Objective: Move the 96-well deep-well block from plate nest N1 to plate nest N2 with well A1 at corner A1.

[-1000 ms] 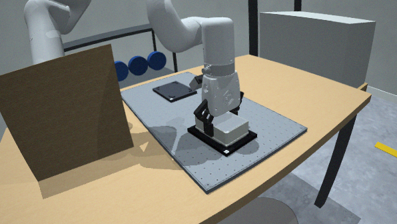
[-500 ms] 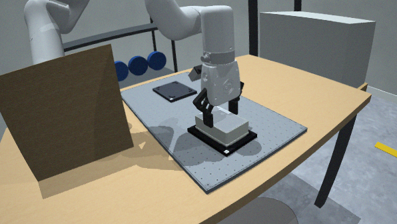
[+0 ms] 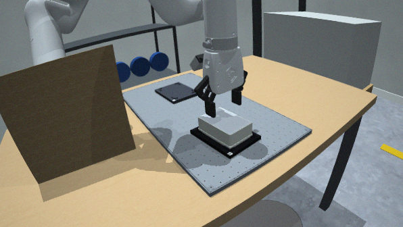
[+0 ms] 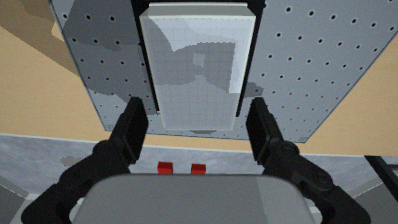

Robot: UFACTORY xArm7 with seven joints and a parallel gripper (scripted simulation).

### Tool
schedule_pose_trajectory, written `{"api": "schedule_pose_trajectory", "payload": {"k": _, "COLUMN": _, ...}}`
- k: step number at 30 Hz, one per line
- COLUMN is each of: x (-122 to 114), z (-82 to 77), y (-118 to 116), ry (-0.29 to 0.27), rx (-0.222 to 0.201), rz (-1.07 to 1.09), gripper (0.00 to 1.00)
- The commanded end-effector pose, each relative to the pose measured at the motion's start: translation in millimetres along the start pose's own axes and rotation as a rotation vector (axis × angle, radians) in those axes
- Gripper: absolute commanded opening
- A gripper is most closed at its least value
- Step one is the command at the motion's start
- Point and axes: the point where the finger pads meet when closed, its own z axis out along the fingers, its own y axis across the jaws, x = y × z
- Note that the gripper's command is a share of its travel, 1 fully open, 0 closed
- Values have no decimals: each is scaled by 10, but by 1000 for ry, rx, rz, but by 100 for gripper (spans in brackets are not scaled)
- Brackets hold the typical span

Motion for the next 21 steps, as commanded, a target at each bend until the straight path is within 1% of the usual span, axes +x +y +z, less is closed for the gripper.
{"api": "schedule_pose_trajectory", "payload": {"k": 1, "x": -20, "z": -135, "y": 13, "ry": -5, "rx": -4, "rz": 0, "gripper": 100}}
{"api": "schedule_pose_trajectory", "payload": {"k": 9, "x": -20, "z": -349, "y": 12, "ry": -5, "rx": -4, "rz": 0, "gripper": 100}}
{"api": "schedule_pose_trajectory", "payload": {"k": 21, "x": -20, "z": -356, "y": 12, "ry": -5, "rx": -4, "rz": 0, "gripper": 100}}
